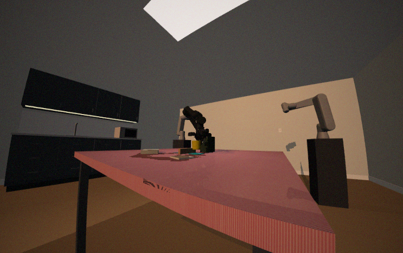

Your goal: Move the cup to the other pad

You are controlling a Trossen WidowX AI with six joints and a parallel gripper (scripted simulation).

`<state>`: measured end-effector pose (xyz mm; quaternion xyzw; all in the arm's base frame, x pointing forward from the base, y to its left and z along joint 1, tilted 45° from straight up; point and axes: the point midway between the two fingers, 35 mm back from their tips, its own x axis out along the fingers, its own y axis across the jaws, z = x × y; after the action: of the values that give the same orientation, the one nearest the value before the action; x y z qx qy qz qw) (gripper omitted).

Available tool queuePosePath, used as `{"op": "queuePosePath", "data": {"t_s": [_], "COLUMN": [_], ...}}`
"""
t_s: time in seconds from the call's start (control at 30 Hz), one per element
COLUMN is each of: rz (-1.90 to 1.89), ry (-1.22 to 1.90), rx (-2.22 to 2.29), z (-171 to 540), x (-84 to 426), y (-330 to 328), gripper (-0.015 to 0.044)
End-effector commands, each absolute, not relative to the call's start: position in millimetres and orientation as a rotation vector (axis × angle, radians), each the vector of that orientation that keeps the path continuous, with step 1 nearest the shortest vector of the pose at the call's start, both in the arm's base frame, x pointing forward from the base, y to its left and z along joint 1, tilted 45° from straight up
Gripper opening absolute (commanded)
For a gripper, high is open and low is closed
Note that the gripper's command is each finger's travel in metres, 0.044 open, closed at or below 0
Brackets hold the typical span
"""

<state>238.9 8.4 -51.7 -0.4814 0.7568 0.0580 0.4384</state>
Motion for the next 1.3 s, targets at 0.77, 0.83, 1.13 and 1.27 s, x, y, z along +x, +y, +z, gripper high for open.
{"op": "queuePosePath", "data": {"t_s": [0.77,0.83,1.13,1.27], "rz": [0.142,0.142,0.142,0.142], "ry": [1.883,1.883,1.883,1.883], "rx": [-1.197,-1.197,-1.197,-1.197], "z": [-69,-69,-69,-69], "x": [234,234,234,234], "y": [-9,-9,-9,-8], "gripper": [0.0000,0.0000,0.0146,0.0146]}}
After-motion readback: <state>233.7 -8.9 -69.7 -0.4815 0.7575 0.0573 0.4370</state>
